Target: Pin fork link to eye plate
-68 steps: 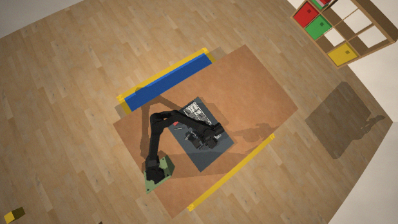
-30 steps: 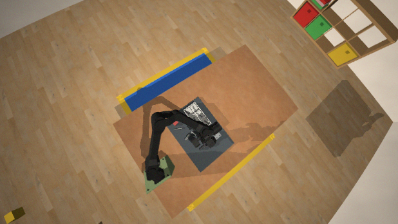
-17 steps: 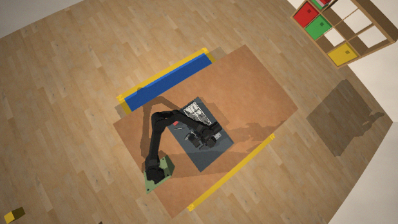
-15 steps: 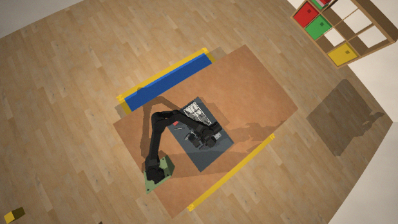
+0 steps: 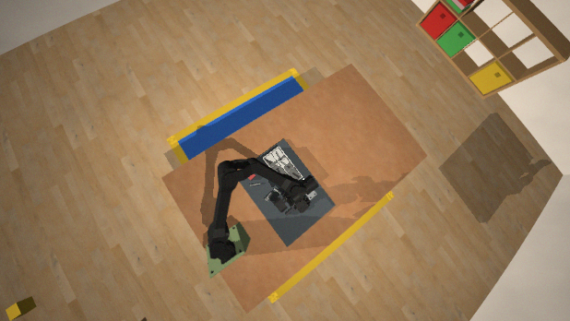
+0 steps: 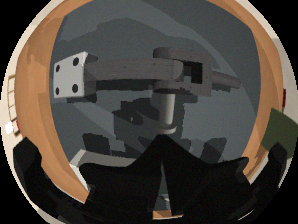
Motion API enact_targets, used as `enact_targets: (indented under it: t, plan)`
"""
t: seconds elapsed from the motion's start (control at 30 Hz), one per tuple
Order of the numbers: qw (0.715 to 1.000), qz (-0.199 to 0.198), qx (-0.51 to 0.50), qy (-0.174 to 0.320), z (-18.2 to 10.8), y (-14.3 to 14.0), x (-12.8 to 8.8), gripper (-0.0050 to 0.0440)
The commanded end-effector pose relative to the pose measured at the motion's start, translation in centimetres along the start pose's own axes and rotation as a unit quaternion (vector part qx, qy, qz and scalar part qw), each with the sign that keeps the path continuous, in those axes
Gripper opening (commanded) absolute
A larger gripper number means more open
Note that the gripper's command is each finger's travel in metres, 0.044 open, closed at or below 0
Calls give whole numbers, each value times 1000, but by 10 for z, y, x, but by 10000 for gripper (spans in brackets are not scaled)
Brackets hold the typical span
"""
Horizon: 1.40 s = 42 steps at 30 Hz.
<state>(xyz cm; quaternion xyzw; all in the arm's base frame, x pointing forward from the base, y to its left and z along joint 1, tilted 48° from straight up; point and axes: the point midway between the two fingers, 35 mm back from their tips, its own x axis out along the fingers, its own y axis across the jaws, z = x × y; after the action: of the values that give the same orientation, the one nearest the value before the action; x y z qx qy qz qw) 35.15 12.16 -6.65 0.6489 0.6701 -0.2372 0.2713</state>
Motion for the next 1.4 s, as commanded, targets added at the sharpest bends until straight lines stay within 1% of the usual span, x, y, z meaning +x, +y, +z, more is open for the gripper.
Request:
enact_targets:
  t: [0.0, 1.37]
  plan:
    - [1000, -2, 0, 2, 3, -1, 2, 0]
    - [1000, -2, 0, 2, 17, -1, 2, 0]
